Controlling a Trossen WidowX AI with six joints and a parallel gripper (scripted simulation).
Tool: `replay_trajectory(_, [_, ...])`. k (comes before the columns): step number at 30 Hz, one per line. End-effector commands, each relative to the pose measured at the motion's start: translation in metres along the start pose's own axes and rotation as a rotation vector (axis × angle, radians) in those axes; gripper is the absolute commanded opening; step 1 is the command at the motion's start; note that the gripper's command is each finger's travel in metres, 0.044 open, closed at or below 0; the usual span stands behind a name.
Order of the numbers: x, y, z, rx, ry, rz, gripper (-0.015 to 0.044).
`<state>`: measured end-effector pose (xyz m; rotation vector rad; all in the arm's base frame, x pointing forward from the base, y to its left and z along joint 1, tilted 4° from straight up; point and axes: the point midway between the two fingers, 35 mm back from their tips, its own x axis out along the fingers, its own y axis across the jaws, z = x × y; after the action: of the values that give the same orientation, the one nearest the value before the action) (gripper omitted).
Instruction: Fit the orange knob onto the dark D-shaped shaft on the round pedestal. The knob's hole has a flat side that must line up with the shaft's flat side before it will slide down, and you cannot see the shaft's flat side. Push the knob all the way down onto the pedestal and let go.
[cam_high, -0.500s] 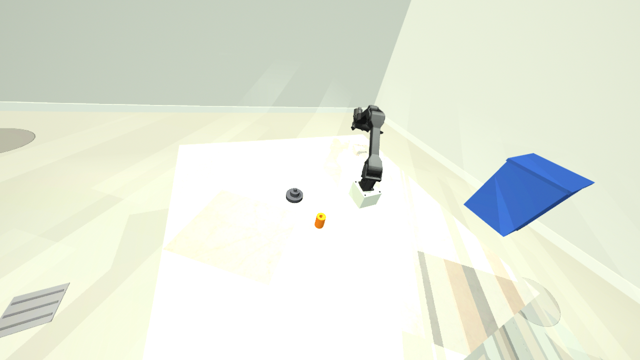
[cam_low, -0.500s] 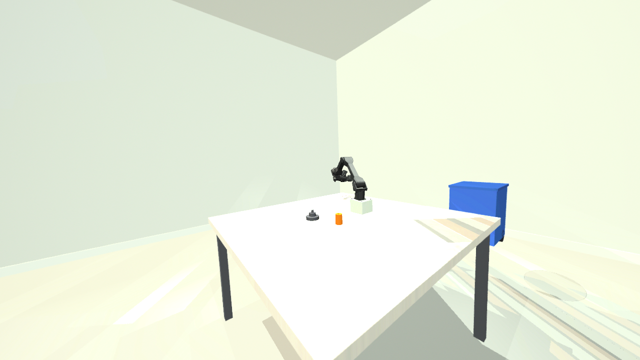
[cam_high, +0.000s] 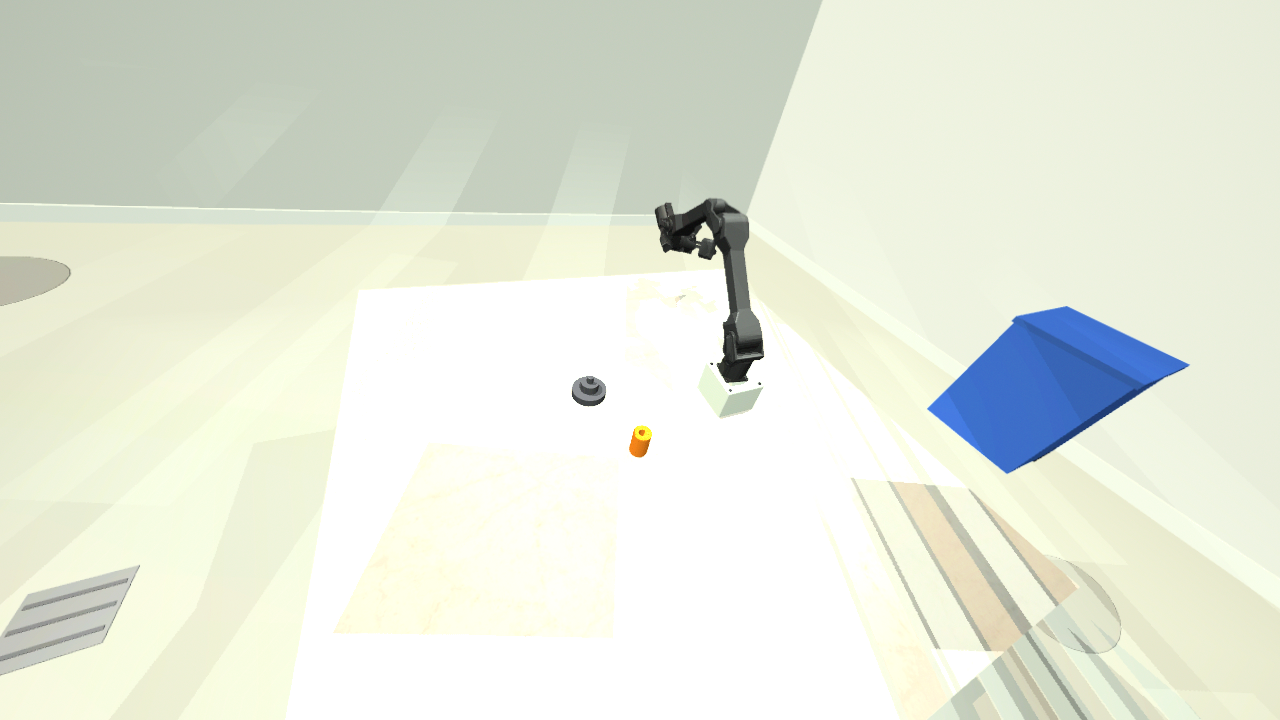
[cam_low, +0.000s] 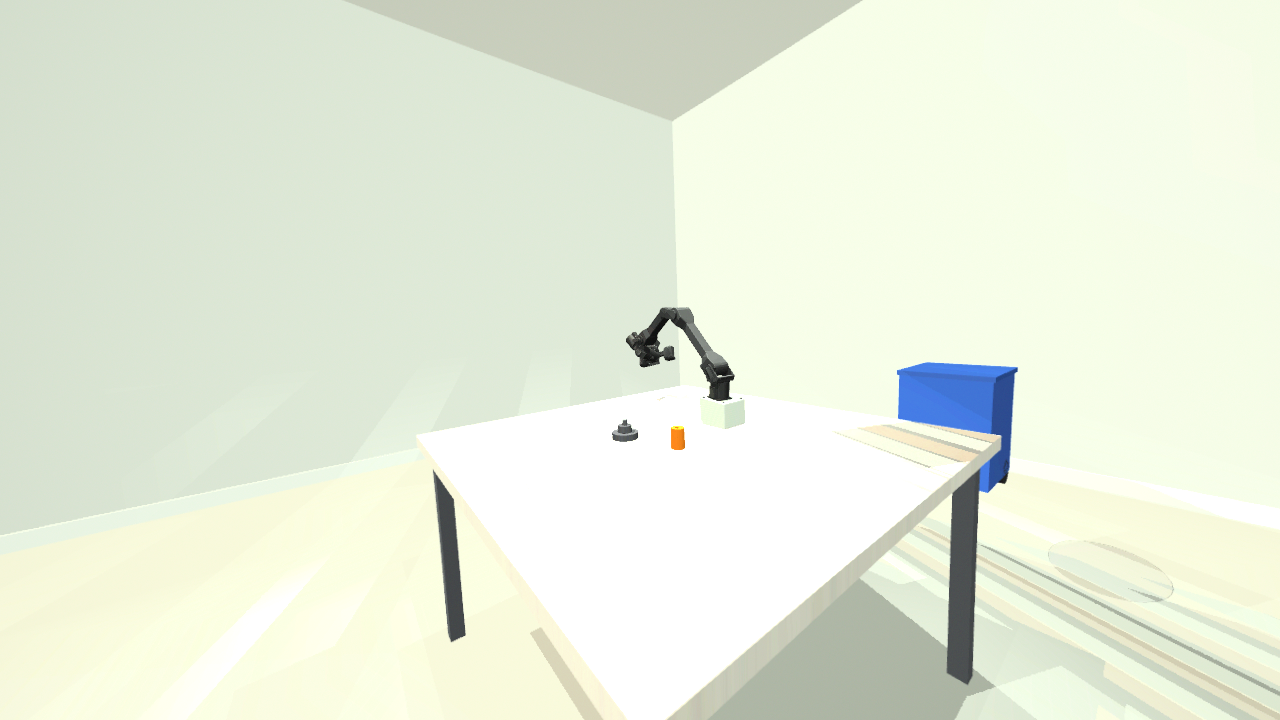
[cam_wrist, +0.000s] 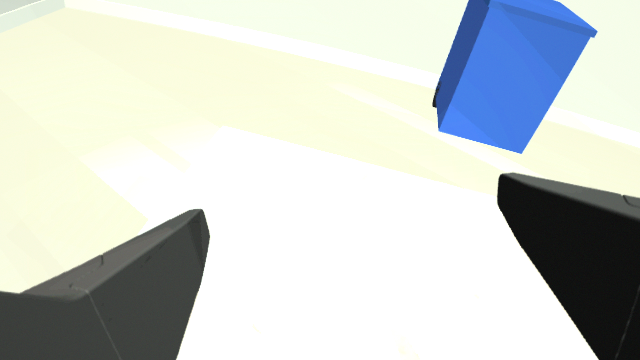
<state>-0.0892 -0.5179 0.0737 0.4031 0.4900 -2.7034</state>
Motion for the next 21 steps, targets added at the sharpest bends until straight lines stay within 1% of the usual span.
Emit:
replay_trajectory(1, [-0.054,0.021,-0.008,-0.103,0.020,0.144,0.0440])
replay_trajectory(6, [-0.140,0.043,-0.031,-0.267,0.038,0.362,0.0440])
replay_trajectory(11, [-0.227,0.049,-0.064,-0.438,0.054,0.575,0.0440])
replay_trajectory(16, [-0.311,0.035,-0.101,-0.620,0.064,0.777,0.0440])
replay_trajectory(21, [-0.387,0.001,-0.143,-0.818,0.067,0.970,0.0440])
